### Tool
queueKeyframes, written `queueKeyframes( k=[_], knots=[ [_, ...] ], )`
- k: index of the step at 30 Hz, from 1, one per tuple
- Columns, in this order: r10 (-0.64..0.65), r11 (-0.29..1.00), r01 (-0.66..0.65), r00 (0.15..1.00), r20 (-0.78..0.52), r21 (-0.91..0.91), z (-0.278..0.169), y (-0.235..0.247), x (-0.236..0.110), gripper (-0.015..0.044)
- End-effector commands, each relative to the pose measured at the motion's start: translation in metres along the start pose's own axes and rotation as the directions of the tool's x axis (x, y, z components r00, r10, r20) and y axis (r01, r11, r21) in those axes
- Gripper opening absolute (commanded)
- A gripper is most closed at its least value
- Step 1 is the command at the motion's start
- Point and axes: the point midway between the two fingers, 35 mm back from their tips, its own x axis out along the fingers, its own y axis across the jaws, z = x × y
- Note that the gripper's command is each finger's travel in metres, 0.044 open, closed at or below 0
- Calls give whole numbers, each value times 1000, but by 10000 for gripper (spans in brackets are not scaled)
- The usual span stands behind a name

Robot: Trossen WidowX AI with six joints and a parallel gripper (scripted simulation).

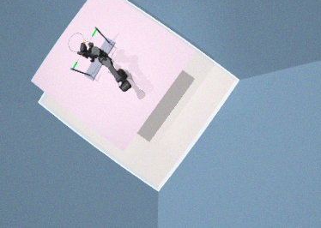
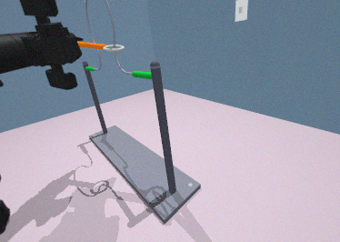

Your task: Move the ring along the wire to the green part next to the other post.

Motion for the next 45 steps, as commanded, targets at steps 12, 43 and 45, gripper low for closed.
queueKeyframes(
  k=[12,43,45],
  knots=[
    [86,980,-85,996,0,181,6,36,-3,-150],
    [-69,996,69,998,-2,-63,7,36,-4,-150],
    [-84,993,84,996,0,-87,7,35,-4,-150]
  ],
)
